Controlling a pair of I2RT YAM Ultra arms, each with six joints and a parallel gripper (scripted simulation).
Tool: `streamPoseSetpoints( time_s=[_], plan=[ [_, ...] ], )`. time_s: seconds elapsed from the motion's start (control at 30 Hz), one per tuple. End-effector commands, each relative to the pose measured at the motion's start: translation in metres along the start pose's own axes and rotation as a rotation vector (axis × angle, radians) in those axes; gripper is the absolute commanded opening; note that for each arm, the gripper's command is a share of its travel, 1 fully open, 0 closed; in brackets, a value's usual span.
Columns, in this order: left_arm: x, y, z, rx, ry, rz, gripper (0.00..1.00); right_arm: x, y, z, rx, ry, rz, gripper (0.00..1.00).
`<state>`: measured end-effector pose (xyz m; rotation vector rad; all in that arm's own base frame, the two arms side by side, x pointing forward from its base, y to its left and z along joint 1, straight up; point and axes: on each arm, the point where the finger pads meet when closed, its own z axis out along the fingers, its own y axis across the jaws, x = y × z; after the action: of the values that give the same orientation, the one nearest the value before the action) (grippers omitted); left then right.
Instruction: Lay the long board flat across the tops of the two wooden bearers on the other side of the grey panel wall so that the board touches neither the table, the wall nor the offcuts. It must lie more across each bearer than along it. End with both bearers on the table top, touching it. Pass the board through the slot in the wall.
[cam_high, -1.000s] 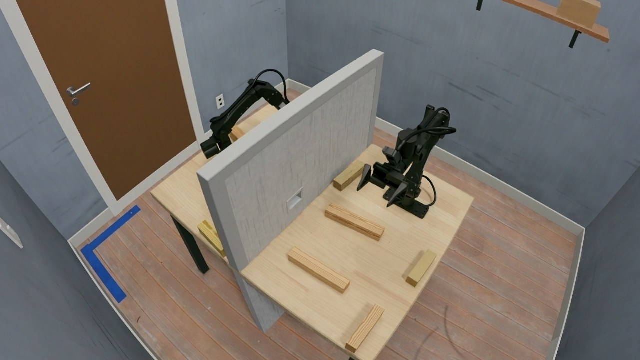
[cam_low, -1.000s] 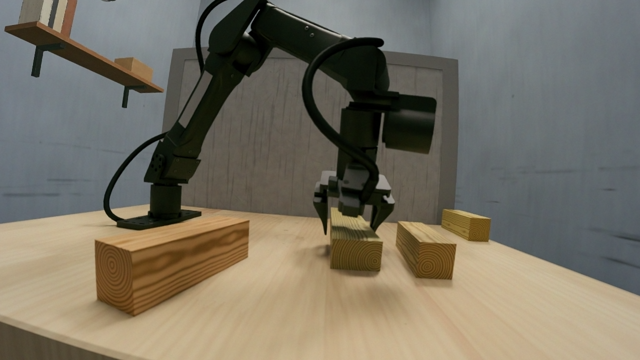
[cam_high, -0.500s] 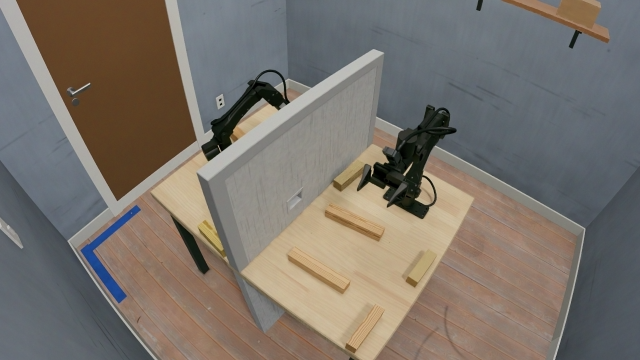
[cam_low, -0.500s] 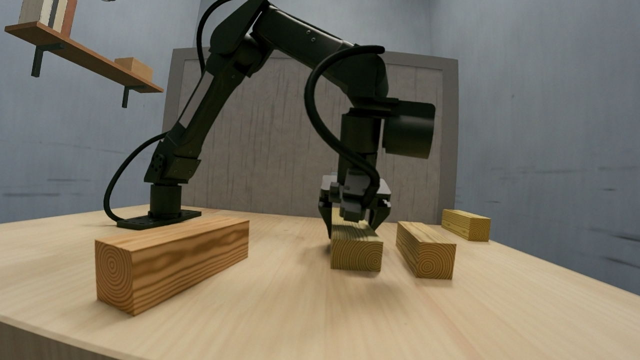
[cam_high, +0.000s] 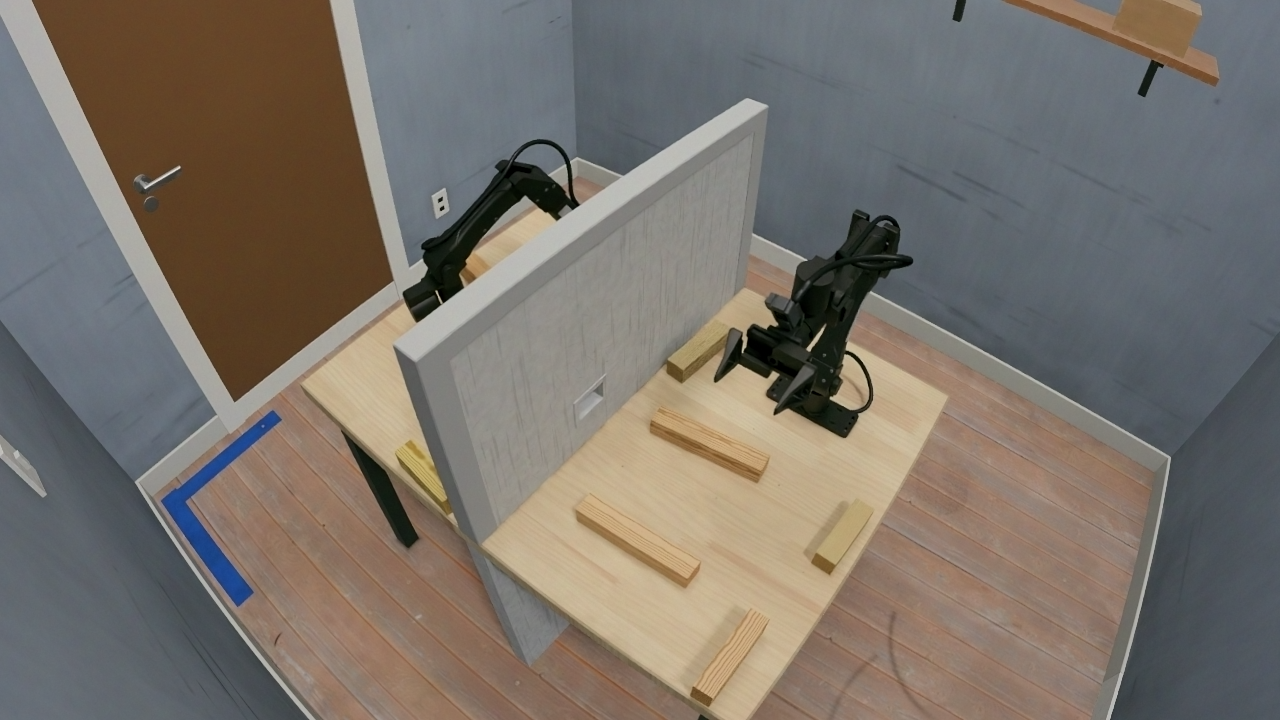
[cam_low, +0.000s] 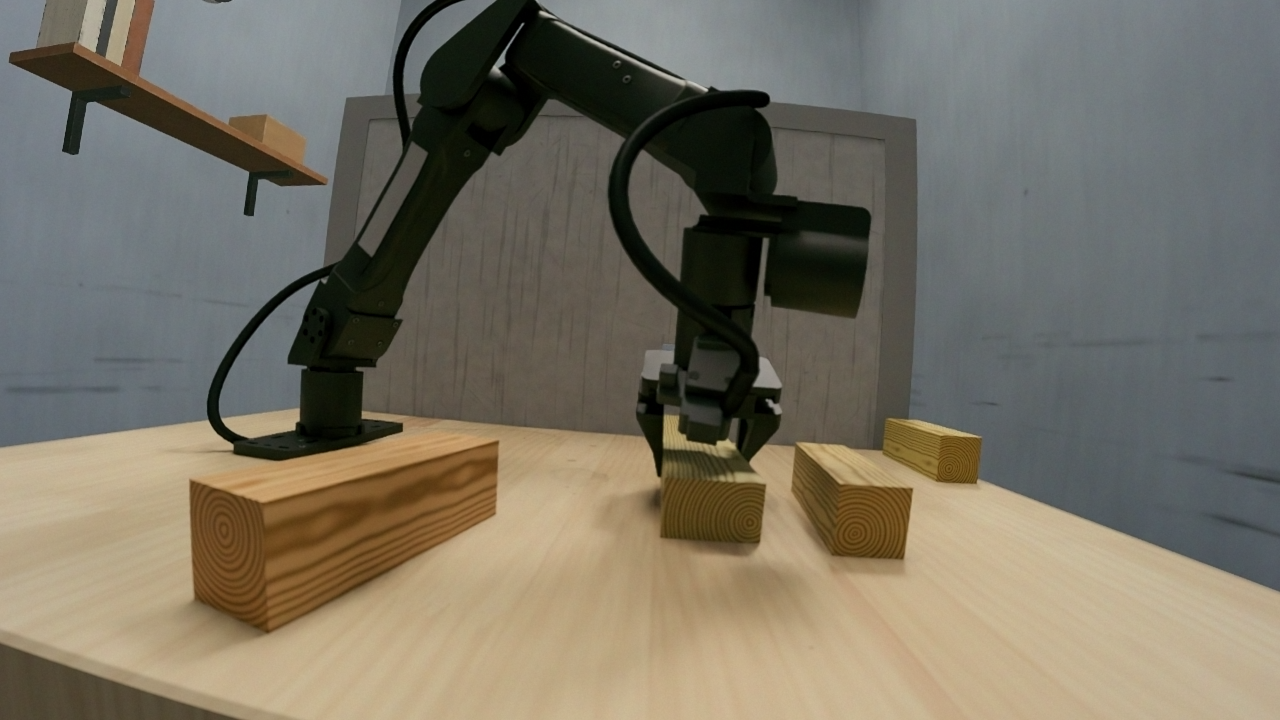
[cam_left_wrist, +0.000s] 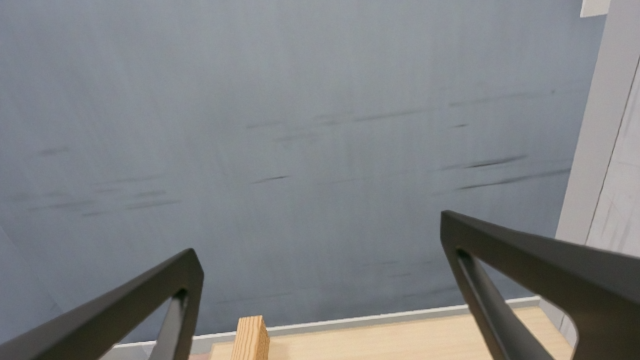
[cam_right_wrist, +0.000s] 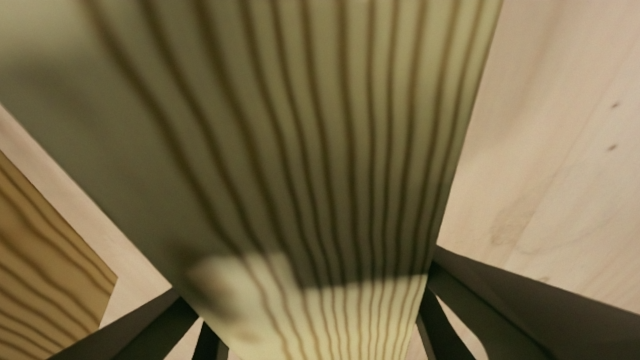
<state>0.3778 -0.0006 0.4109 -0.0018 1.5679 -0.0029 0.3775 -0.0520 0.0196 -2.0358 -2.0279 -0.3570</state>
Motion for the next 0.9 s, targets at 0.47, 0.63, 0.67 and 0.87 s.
streamPoseSetpoints(
  time_s=[0.47, 0.63, 0.67, 0.87],
  plan=[
    [-0.030, 0.003, -0.014, -0.011, -0.066, -0.011, 1.00, 0.019, 0.011, -0.059, -0.073, 0.008, -0.014, 0.00],
    [-0.030, 0.003, -0.014, -0.011, -0.066, -0.011, 1.00, 0.030, 0.007, -0.069, -0.060, 0.026, -0.023, 0.00],
    [-0.030, 0.003, -0.014, -0.011, -0.066, -0.011, 1.00, 0.032, 0.007, -0.070, -0.059, 0.028, -0.023, 0.00],
    [-0.030, 0.003, -0.014, -0.011, -0.066, -0.011, 1.00, 0.040, 0.008, -0.079, -0.061, 0.031, -0.030, 0.00]
  ],
)
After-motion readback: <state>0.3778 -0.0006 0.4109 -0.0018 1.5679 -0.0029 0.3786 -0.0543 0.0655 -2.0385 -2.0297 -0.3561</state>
